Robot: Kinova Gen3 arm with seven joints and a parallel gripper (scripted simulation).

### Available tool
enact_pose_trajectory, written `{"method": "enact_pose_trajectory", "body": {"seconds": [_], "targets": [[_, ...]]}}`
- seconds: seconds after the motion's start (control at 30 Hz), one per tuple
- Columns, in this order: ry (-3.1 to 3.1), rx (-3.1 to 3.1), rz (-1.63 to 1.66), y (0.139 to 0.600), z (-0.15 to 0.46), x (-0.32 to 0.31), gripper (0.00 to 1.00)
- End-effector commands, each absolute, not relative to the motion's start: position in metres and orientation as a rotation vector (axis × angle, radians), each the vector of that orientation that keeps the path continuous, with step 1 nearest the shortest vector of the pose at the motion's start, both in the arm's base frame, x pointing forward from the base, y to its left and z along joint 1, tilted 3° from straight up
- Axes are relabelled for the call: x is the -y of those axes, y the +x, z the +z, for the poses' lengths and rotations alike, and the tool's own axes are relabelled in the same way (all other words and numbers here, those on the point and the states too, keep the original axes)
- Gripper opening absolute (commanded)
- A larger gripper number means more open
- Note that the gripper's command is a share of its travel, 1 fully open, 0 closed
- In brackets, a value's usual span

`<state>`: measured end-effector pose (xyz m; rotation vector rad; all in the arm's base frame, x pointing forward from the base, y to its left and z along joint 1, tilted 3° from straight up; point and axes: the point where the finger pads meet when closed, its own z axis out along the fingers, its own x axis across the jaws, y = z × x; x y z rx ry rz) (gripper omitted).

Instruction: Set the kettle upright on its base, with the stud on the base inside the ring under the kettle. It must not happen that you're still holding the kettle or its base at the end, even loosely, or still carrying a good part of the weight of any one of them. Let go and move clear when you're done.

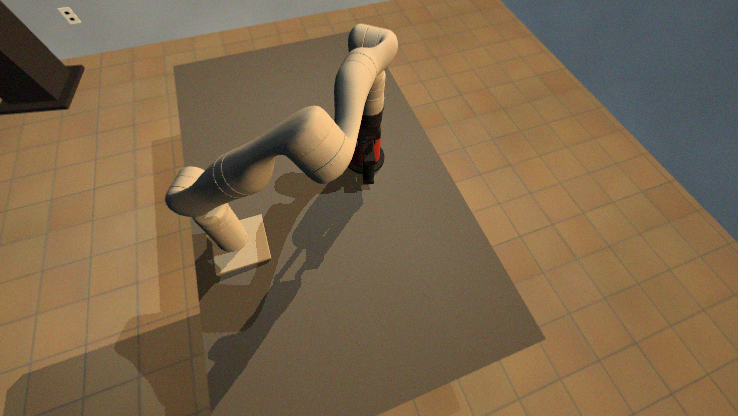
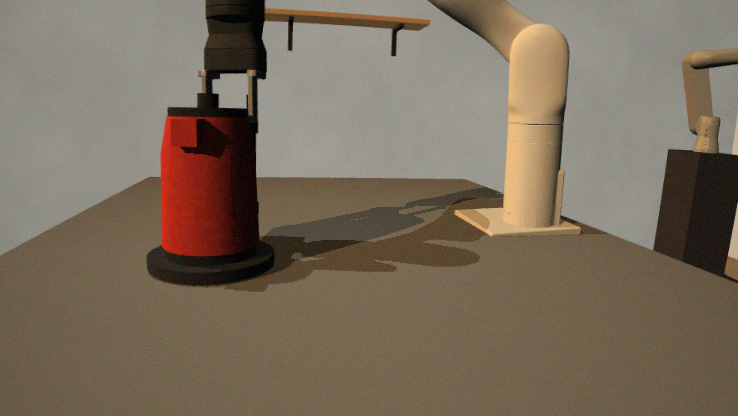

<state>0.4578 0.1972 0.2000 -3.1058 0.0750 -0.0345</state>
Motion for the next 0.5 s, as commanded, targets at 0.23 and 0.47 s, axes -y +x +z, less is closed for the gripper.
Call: {"method": "enact_pose_trajectory", "body": {"seconds": [0.23, 0.47], "targets": [[-3.103, -0.083, -0.057, 0.459, 0.283, -0.195, 1.0], [-3.103, -0.083, -0.057, 0.457, 0.318, -0.194, 1.0]]}}
